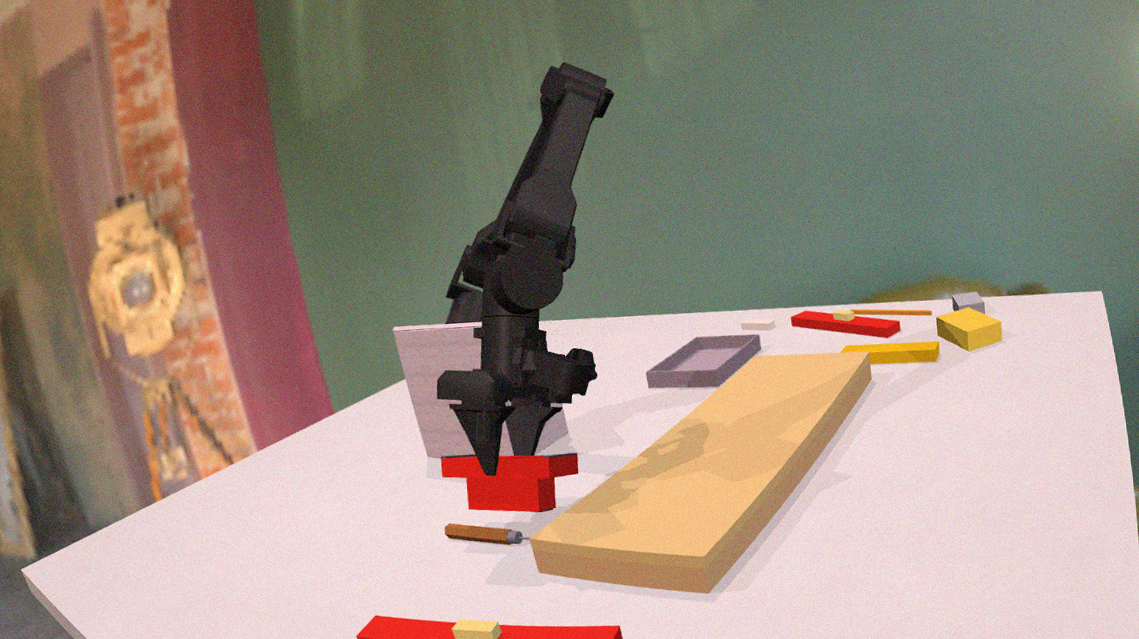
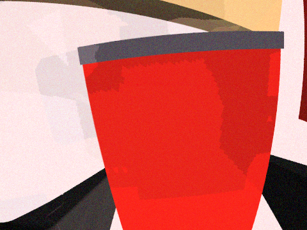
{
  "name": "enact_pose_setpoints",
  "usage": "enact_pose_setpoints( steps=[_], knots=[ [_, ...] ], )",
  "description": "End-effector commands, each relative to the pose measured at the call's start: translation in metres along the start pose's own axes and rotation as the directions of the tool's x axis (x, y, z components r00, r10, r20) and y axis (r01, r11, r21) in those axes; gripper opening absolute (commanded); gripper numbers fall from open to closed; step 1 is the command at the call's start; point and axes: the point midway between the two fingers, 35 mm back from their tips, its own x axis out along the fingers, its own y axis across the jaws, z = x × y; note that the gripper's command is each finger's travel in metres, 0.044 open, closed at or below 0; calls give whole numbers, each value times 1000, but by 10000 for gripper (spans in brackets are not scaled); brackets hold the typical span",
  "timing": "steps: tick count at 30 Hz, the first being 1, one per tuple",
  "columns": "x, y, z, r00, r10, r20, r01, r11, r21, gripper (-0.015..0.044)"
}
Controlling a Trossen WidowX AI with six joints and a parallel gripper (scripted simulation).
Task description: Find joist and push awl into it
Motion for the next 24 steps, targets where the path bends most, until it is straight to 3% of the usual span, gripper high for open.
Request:
enact_pose_setpoints(
  steps=[1, 24],
  knots=[
    [-2, -2, 0, 1000, -31, 1, 31, 999, 6, 0],
    [-2, 3, 1, 987, -159, 8, 159, 987, 20, 0]
  ],
)
